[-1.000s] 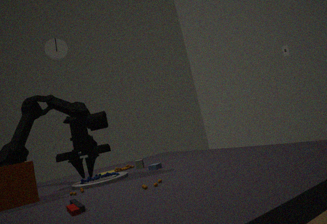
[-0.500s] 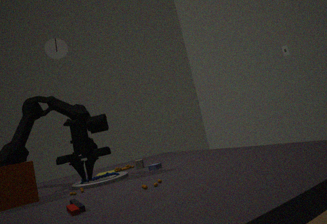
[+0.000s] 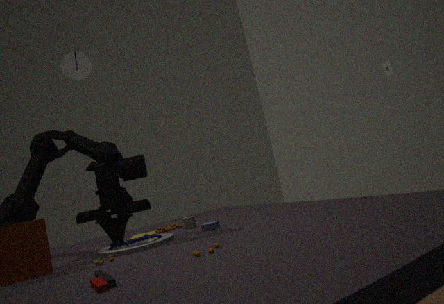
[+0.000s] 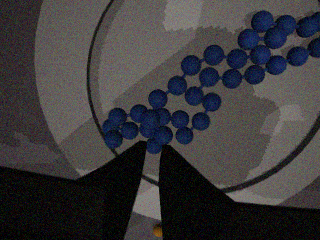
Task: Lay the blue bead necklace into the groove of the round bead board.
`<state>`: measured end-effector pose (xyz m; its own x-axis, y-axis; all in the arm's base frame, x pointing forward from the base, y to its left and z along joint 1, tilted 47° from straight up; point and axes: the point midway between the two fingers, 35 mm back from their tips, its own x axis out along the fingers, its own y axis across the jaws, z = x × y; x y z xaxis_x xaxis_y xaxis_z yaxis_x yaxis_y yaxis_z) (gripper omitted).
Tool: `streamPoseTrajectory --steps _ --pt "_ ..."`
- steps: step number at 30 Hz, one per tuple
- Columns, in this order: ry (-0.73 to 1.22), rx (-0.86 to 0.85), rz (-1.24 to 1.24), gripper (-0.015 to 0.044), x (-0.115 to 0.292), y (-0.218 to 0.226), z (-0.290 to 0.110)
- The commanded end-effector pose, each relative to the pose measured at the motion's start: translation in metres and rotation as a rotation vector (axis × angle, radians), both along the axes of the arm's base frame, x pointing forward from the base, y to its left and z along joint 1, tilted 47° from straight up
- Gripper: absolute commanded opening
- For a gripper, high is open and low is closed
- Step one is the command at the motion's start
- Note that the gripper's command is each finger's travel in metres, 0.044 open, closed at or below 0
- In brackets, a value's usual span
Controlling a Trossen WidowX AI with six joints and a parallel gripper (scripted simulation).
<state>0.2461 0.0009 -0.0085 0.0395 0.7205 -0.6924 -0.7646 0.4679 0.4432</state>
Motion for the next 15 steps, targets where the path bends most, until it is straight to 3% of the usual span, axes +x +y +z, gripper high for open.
streamPoseTrajectory --steps 1,15 --pt "-0.001 0.002 0.001 0.0 0.0 0.0 0.001" --pt "0.003 0.006 -0.003 0.0 -0.001 -0.01 0.01"
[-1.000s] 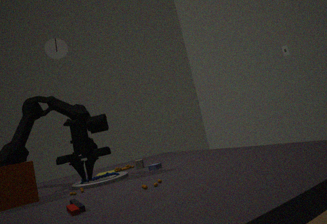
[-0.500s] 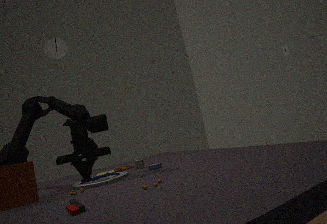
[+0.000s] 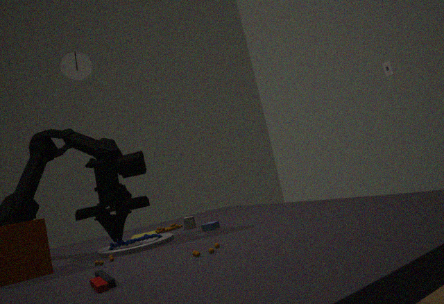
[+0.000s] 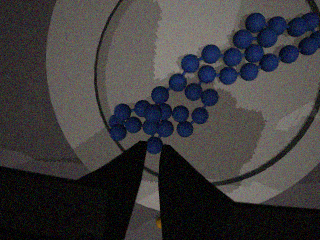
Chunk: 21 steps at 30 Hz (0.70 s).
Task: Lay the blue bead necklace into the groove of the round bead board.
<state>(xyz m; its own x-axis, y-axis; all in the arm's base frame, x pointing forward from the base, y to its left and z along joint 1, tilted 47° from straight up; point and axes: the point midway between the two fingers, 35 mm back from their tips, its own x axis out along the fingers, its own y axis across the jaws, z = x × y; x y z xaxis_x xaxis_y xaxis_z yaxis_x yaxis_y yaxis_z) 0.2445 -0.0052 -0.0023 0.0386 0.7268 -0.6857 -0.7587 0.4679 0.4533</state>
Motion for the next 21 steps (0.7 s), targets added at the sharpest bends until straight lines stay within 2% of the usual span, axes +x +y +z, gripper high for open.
streamPoseTrajectory --steps 1,21 --pt "-0.004 -0.003 0.002 0.0 0.0 -0.004 0.004" --pt "-0.003 -0.002 0.002 0.0 -0.011 0.021 0.029"
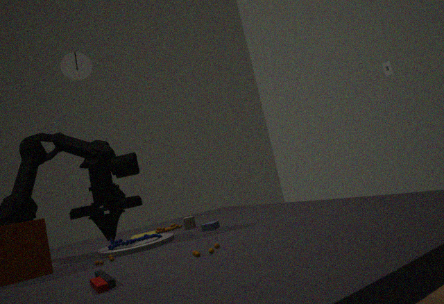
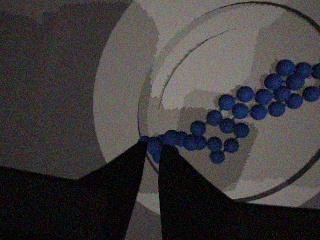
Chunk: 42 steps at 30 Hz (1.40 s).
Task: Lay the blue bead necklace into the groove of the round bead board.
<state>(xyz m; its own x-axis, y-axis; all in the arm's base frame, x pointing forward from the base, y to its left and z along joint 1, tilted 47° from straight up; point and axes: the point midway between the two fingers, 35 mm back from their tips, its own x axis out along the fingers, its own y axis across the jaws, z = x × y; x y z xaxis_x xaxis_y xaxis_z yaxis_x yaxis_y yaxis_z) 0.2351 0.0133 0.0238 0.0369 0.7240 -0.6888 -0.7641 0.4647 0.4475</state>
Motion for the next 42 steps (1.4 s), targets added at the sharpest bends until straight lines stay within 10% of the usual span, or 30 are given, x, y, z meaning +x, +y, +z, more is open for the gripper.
streamPoseTrajectory --steps 1,21,37,42 --pt "0.002 0.003 -0.005 0.0 -0.002 0.003 0.003" --pt "0.002 0.004 -0.004 0.0 -0.001 0.017 -0.01" --pt "-0.001 0.0 -0.008 0.042 -0.001 0.006 0.0" --pt "0.002 0.003 -0.006 0.044 -0.001 0.004 0.001"
